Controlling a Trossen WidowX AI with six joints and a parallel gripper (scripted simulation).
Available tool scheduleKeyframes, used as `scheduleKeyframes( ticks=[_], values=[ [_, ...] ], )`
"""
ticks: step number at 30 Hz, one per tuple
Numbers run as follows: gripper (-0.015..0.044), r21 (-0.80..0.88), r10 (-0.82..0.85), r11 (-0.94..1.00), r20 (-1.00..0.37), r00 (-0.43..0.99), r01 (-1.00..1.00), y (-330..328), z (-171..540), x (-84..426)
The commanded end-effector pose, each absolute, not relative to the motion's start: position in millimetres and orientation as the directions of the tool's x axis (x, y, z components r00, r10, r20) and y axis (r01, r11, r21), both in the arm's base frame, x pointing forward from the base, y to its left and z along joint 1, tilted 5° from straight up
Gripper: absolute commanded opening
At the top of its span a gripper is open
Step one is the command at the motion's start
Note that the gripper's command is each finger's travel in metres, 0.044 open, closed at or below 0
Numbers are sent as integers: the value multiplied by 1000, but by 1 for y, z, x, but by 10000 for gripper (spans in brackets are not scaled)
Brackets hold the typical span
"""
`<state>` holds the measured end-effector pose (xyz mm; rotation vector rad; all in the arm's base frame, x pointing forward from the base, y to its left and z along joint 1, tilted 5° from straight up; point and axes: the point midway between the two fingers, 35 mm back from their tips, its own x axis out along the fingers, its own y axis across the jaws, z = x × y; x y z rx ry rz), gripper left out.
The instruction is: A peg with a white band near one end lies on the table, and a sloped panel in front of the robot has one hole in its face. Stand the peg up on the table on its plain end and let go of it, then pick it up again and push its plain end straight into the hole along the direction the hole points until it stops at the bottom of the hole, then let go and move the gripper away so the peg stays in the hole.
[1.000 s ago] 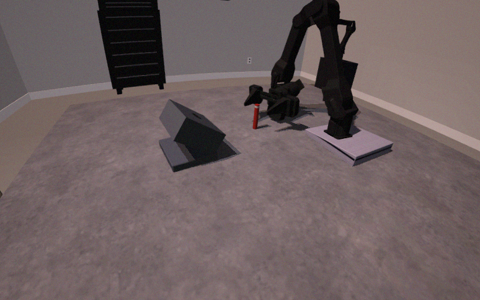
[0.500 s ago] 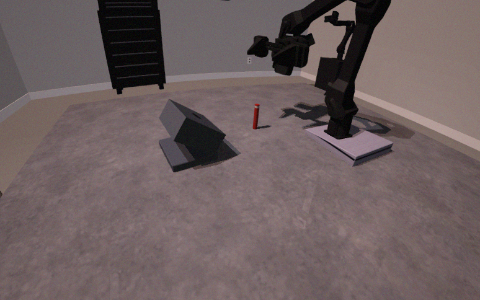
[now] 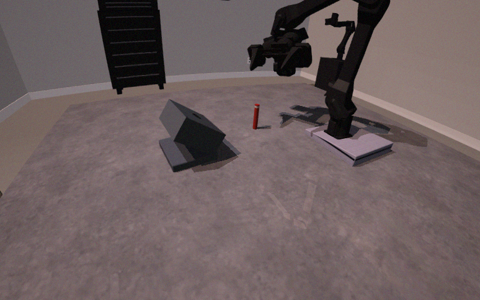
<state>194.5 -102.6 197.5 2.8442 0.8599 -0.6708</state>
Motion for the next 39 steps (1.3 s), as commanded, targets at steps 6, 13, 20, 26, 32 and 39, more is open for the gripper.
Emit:
scheduleKeyframes(
  ticks=[6, 13, 20, 26, 32, 39],
  values=[
    [440, -145, 534, -788, -643, 549, 598, -93, 174, 194],
    [440, -194, 482, -785, -788, 383, 589, -93, 159, 193],
    [440, -184, 381, -802, -890, 250, 568, -97, 150, 195],
    [440, -139, 266, -827, -950, 162, 544, -103, 146, 198],
    [440, -47, 101, -870, -991, 84, 490, -114, 146, 205],
    [440, 97, -88, -899, -995, 40, 428, -125, 152, 217]
  ],
)
